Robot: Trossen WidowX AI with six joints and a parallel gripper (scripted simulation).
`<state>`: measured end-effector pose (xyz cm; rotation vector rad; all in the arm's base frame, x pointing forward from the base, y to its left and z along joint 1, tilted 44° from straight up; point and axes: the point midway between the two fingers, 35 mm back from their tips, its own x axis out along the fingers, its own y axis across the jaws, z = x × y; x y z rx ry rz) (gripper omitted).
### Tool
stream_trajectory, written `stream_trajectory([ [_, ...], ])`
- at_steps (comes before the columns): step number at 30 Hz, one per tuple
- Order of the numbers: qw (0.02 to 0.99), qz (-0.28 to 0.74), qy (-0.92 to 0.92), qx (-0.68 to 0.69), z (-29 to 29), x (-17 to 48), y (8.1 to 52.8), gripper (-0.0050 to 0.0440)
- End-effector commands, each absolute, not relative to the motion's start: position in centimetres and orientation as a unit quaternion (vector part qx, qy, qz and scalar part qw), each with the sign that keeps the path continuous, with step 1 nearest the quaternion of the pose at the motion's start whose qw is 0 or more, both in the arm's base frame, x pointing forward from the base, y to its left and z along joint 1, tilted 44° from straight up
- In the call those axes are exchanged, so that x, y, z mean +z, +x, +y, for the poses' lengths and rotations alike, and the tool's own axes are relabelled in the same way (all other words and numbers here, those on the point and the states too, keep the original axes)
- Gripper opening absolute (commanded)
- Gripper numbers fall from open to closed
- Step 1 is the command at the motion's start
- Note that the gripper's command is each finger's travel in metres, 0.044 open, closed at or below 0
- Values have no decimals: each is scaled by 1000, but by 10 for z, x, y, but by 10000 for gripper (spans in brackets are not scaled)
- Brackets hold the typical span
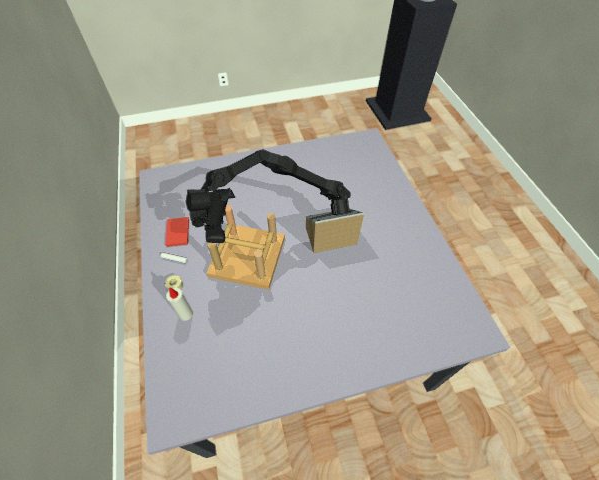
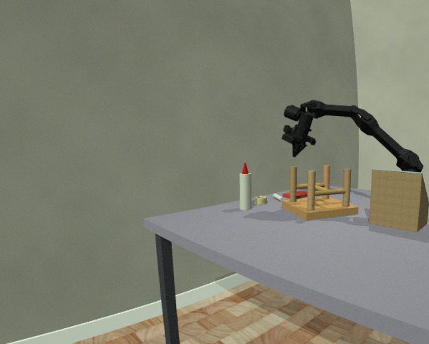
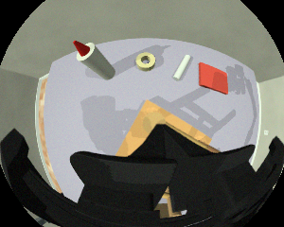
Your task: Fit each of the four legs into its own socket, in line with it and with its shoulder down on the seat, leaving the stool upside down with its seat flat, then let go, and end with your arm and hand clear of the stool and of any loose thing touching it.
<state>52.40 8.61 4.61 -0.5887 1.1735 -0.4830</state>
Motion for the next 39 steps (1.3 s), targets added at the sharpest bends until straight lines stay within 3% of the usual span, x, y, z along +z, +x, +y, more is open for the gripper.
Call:
stream_trajectory([
  [1,760,546,-274,-221,84,39,524,0],
  [39,739,569,-271,-237,58,11,525,0],
])
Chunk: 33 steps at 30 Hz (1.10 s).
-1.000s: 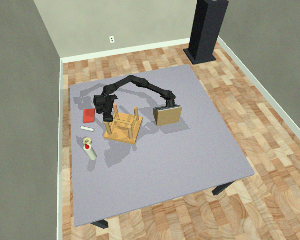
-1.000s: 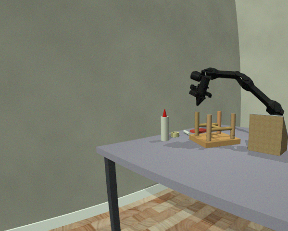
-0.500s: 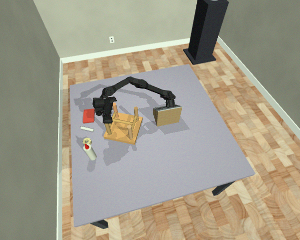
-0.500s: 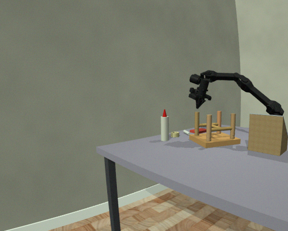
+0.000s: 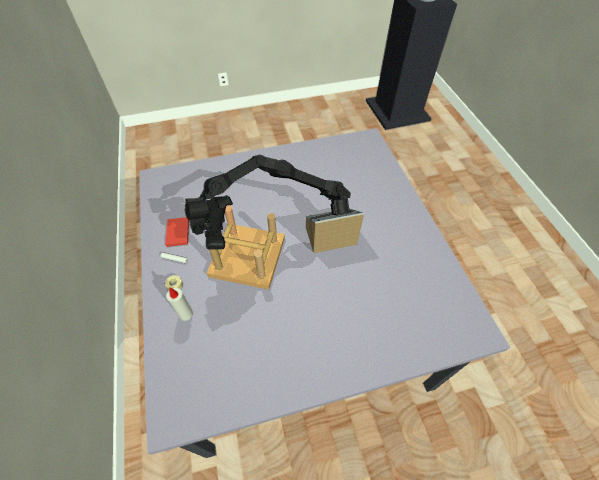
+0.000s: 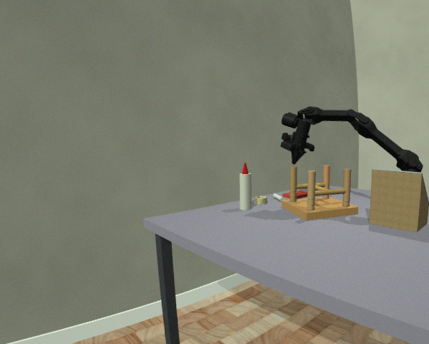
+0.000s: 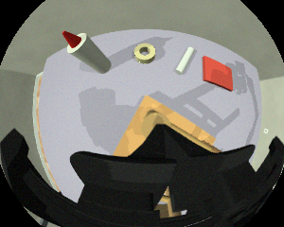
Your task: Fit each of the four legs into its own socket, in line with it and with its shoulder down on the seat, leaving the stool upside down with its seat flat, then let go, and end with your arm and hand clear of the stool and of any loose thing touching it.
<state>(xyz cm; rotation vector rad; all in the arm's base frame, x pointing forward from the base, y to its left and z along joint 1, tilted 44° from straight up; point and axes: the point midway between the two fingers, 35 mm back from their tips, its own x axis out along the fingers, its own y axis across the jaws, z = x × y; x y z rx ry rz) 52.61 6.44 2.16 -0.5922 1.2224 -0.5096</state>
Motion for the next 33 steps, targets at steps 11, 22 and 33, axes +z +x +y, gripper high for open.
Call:
stream_trajectory([
  [11,739,570,-271,-237,57,10,525,0],
  [22,737,571,-271,-238,55,8,525,0],
  [33,737,572,-271,-238,54,7,525,0],
])
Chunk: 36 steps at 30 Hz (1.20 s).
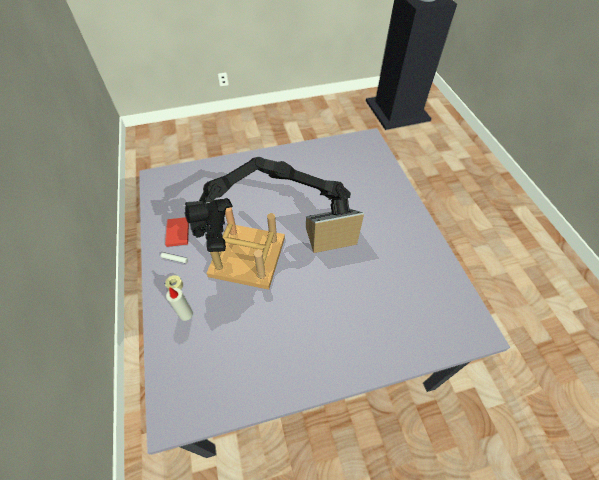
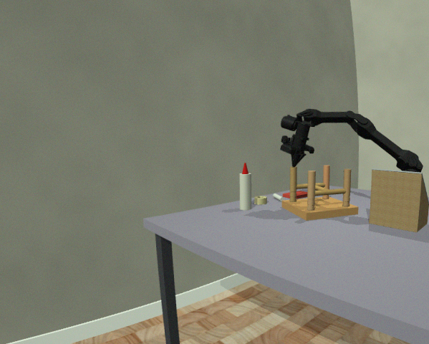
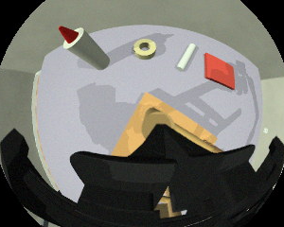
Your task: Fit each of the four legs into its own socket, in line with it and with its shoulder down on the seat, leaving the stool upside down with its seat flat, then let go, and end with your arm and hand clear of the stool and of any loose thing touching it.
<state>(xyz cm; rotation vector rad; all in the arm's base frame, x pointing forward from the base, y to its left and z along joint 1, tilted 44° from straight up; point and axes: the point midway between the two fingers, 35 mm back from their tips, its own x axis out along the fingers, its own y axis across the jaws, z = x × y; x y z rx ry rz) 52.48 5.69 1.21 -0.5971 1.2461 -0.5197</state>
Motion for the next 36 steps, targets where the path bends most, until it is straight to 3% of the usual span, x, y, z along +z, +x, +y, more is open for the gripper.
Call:
stream_trajectory([
  [1,737,572,-271,-239,54,7,525,0],
  [36,735,574,-271,-240,51,4,525,0],
])
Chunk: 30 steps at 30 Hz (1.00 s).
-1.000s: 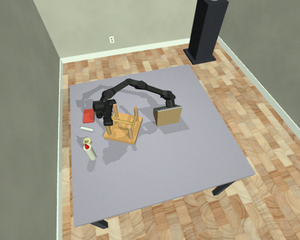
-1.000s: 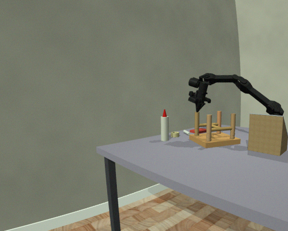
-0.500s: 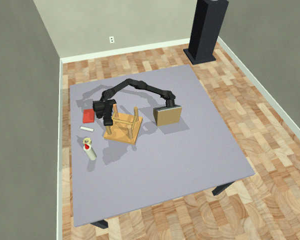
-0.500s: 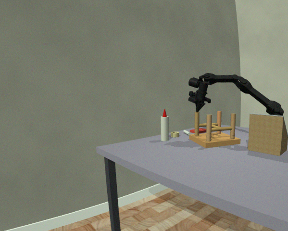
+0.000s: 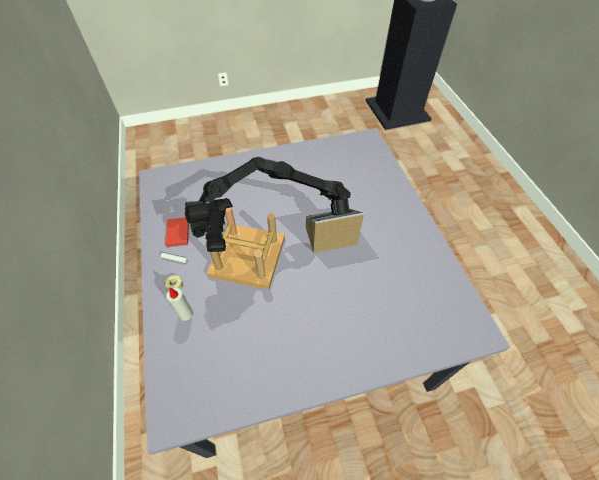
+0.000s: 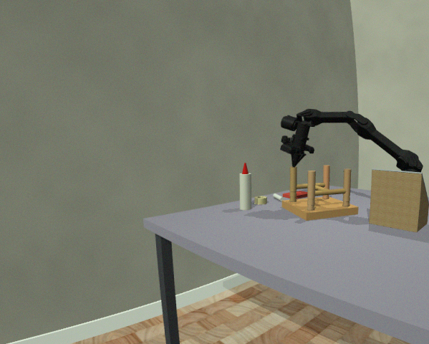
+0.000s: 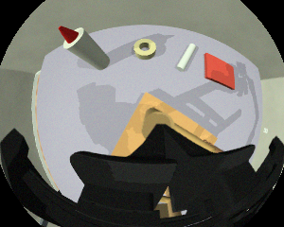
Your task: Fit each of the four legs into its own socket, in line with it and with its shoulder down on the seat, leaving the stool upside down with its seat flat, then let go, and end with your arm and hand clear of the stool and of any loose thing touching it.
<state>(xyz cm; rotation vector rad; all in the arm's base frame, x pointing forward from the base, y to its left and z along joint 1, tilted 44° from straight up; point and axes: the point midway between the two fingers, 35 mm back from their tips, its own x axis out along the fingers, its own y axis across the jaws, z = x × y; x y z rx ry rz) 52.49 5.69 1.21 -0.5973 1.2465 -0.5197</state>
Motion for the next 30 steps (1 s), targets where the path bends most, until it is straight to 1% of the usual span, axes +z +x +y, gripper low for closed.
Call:
stream_trajectory([
  [1,735,574,-271,-240,51,4,525,0],
  [30,733,576,-270,-241,49,2,525,0],
])
